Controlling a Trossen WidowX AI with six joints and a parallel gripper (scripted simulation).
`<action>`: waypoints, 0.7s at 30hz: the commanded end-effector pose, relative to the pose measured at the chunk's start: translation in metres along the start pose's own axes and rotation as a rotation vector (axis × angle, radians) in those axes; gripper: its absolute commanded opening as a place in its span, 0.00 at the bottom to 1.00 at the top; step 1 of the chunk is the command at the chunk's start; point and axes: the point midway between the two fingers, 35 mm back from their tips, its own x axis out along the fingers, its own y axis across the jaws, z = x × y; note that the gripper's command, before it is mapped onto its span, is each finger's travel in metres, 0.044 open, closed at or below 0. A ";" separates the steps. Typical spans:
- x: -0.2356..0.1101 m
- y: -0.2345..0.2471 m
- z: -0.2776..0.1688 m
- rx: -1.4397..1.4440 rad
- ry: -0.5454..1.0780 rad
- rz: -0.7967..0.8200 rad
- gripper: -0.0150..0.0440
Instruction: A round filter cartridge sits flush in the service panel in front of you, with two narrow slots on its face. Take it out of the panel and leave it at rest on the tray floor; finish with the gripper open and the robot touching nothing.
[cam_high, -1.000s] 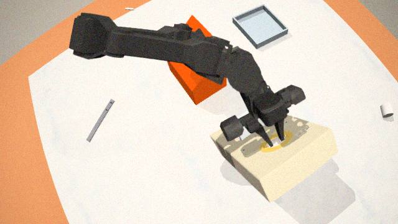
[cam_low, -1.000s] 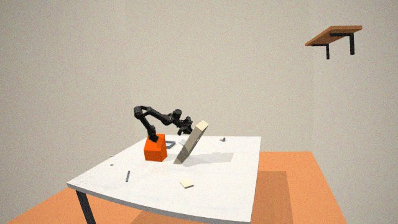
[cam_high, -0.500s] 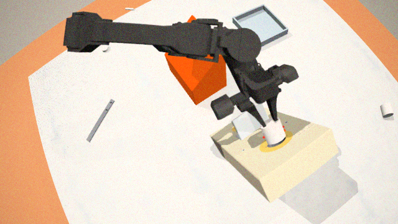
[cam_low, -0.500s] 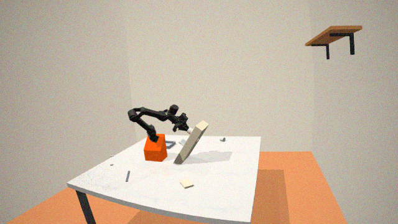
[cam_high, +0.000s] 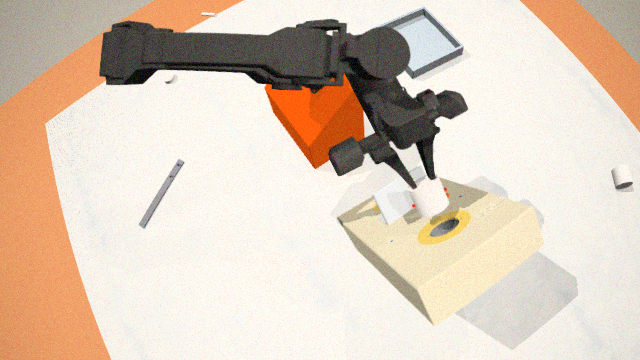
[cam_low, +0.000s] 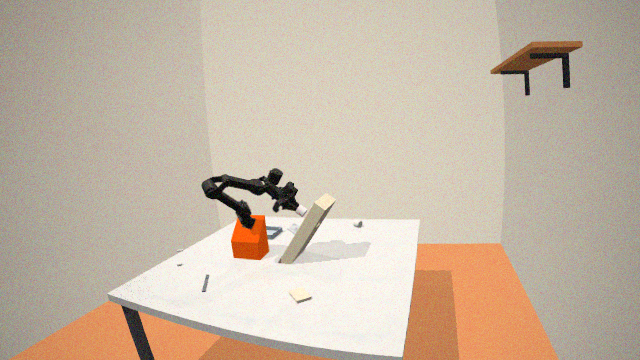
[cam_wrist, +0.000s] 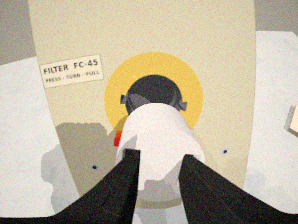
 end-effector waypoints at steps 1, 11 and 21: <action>0.002 -0.002 -0.014 -0.001 -0.003 0.001 0.25; 0.006 -0.009 -0.047 -0.002 -0.003 0.000 0.25; 0.006 -0.013 -0.055 -0.002 0.002 -0.008 0.43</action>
